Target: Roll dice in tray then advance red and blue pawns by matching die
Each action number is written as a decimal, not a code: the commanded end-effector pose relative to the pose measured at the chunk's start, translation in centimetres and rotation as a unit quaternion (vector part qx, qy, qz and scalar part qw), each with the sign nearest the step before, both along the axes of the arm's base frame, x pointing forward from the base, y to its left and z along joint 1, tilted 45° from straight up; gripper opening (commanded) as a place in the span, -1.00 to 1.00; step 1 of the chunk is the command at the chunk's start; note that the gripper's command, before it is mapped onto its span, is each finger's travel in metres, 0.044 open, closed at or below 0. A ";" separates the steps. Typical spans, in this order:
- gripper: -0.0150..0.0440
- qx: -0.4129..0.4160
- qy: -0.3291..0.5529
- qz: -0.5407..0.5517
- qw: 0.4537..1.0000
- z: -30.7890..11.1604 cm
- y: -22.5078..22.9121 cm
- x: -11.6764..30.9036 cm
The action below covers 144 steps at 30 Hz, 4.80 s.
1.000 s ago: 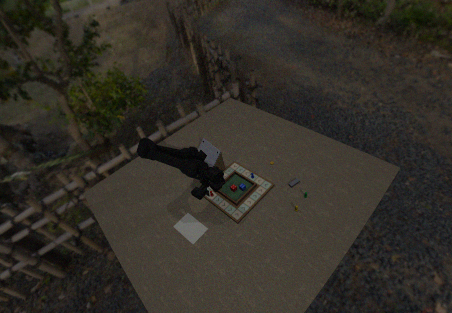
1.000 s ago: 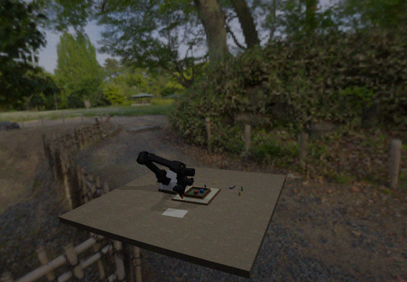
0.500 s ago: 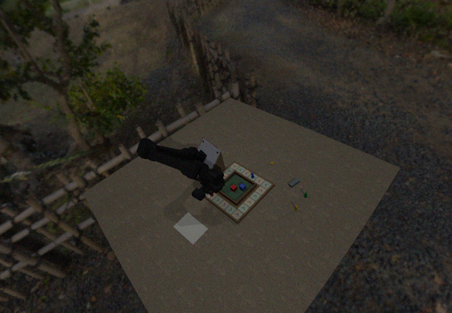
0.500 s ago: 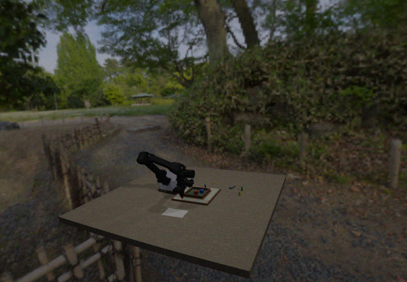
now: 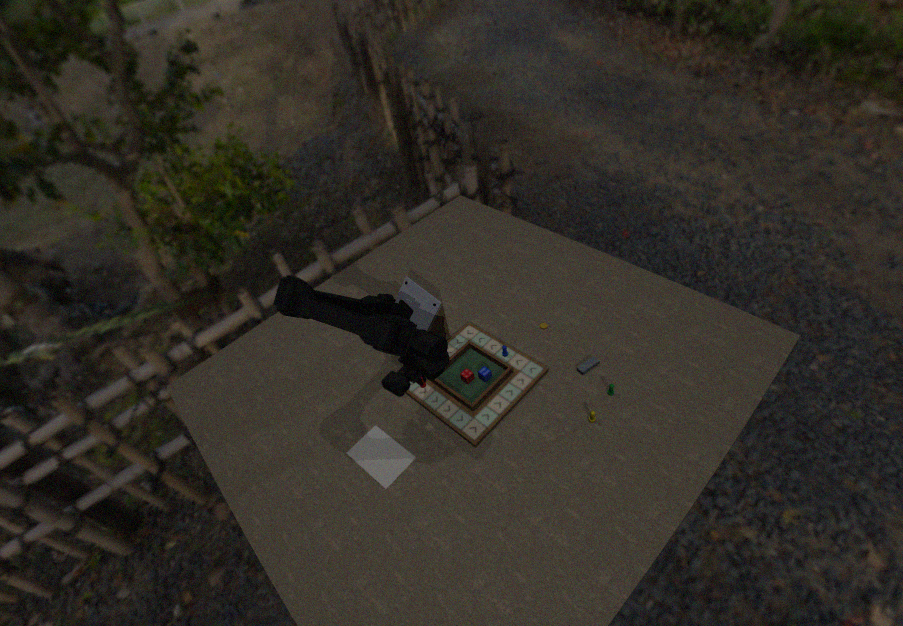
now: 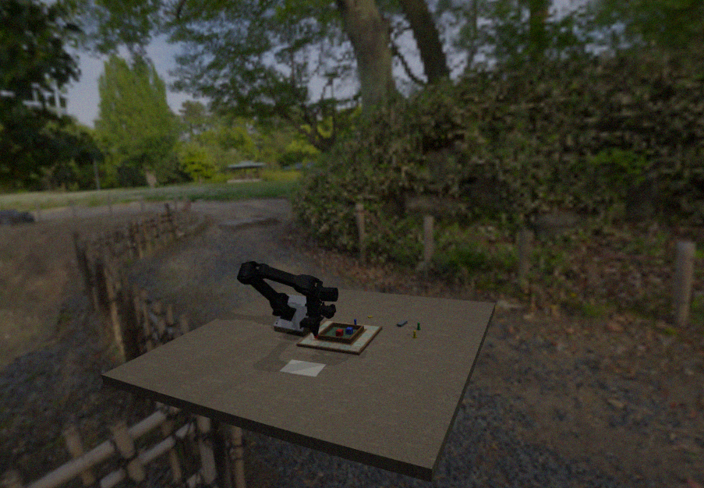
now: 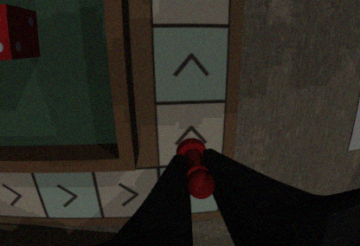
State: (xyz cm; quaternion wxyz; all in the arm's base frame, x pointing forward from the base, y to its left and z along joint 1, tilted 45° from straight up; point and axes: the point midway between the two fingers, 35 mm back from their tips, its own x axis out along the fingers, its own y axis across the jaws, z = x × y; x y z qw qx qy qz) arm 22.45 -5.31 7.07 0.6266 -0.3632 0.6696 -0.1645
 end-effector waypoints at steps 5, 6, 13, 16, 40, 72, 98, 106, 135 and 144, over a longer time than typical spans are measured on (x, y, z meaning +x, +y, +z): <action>-0.49 0.005 -0.001 0.000 1.000 3.1 3.2 0.3; -0.49 0.005 -0.001 0.000 1.000 3.5 3.5 0.2; -0.49 0.001 0.000 -0.001 1.000 6.5 5.9 -0.4; -0.49 -0.002 0.000 -0.001 1.000 7.5 6.7 -0.7; -0.49 0.003 -0.004 0.000 1.000 4.8 6.6 9.7; -0.49 -0.003 -0.007 -0.002 1.000 -1.5 1.6 17.7; 0.22 -0.001 -0.011 -0.004 1.000 -2.2 0.7 17.8; 0.93 -0.001 -0.011 -0.004 1.000 -2.0 0.9 17.8; 0.19 0.020 -0.137 -0.137 0.981 -12.3 18.2 6.7; 0.19 0.015 -0.160 -0.165 0.973 -13.7 19.2 4.9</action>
